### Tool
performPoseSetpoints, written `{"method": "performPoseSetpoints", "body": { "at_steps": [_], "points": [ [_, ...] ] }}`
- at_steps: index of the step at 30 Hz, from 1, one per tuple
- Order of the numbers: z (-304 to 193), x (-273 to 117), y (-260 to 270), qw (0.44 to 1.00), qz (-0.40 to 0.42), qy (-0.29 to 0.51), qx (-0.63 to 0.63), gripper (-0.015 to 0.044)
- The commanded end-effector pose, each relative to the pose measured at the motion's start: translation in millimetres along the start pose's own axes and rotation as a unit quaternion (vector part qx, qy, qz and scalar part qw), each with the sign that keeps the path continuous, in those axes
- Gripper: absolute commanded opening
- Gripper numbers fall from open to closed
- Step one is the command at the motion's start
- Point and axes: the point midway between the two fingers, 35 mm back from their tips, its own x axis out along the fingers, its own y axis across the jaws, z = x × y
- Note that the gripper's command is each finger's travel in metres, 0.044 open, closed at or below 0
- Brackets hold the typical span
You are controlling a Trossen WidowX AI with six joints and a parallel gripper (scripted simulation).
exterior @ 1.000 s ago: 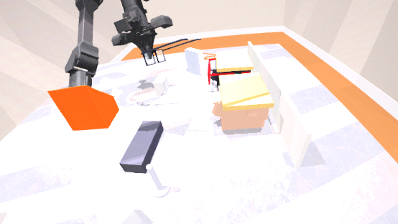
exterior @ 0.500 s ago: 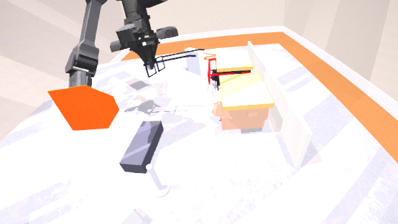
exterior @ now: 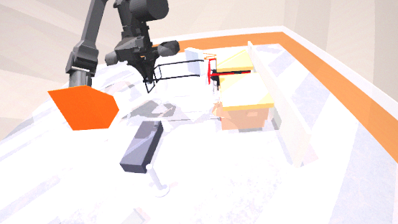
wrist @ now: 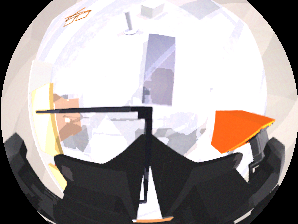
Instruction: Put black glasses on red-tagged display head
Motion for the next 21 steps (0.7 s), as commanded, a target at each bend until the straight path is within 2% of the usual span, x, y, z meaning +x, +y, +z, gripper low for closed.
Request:
{"method": "performPoseSetpoints", "body": {
  "at_steps": [1,9,21],
  "points": [
    [13.1,8.8,0.7,1.000,-0.005,0.019,-0.009,0.0000],
    [34.7,25.0,-2.0,0.998,-0.012,0.050,-0.024,0.0000],
    [31.5,34.4,-2.3,0.998,-0.010,0.062,-0.025,0.0000]
  ]
}}
